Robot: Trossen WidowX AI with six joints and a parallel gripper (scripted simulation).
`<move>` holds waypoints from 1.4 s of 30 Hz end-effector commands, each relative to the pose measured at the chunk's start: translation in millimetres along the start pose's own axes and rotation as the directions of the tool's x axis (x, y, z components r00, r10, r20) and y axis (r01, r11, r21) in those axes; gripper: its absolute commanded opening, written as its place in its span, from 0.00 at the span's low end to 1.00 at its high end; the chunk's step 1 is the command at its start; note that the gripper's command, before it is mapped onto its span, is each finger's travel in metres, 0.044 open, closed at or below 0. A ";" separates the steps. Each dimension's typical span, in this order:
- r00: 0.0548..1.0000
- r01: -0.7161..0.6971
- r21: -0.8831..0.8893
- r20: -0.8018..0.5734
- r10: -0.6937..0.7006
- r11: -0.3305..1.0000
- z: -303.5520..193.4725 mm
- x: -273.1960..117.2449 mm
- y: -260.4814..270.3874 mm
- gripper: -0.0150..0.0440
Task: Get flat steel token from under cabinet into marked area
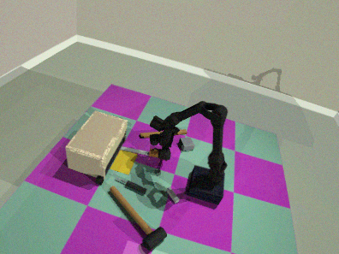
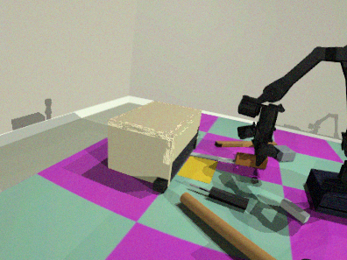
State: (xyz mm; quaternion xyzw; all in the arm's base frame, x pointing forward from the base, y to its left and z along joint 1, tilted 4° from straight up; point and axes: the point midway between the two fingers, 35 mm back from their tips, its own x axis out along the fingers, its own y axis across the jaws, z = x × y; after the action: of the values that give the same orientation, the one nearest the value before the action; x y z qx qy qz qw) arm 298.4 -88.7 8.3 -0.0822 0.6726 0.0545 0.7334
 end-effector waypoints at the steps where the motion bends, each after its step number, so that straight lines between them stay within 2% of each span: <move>1: 1.000 0.003 0.004 0.000 -0.003 1.000 6.8 -0.4 -0.4 0.25; 42: 1.000 0.003 0.004 0.004 -0.003 1.000 53.5 -1.3 -1.3 0.25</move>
State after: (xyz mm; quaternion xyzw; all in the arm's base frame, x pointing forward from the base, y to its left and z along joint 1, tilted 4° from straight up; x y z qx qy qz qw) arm 345.8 -80.2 13.2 -0.0824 0.6714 0.0547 0.7345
